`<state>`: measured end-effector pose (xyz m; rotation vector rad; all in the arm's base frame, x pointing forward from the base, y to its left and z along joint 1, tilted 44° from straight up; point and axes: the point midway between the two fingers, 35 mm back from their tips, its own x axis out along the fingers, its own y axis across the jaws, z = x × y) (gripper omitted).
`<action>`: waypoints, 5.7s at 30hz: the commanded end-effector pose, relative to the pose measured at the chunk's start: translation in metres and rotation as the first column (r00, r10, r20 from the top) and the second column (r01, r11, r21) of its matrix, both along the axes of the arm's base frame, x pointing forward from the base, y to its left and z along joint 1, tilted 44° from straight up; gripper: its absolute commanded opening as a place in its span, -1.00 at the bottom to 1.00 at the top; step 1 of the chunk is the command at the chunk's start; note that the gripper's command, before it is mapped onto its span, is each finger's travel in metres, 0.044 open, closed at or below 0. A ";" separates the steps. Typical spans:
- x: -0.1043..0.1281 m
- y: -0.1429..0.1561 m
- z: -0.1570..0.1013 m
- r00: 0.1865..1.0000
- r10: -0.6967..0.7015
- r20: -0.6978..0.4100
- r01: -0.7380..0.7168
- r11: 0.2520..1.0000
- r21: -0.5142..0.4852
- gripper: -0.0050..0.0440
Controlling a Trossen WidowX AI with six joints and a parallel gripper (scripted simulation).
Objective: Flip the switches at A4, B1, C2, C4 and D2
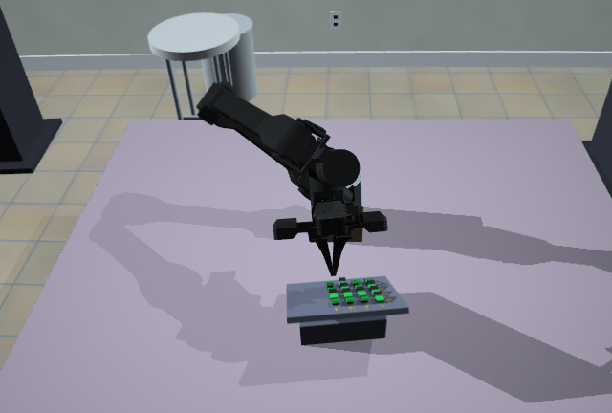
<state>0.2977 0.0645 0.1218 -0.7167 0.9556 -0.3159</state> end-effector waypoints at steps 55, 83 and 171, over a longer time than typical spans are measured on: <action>0.017 -0.024 -0.029 0.999 -0.012 -0.030 0.011 1.000 -0.014 -0.80; 0.018 -0.025 -0.030 0.999 -0.012 -0.030 0.011 1.000 -0.014 -0.80; -0.052 0.018 -0.088 1.000 0.024 0.008 -0.024 1.000 -0.011 -0.80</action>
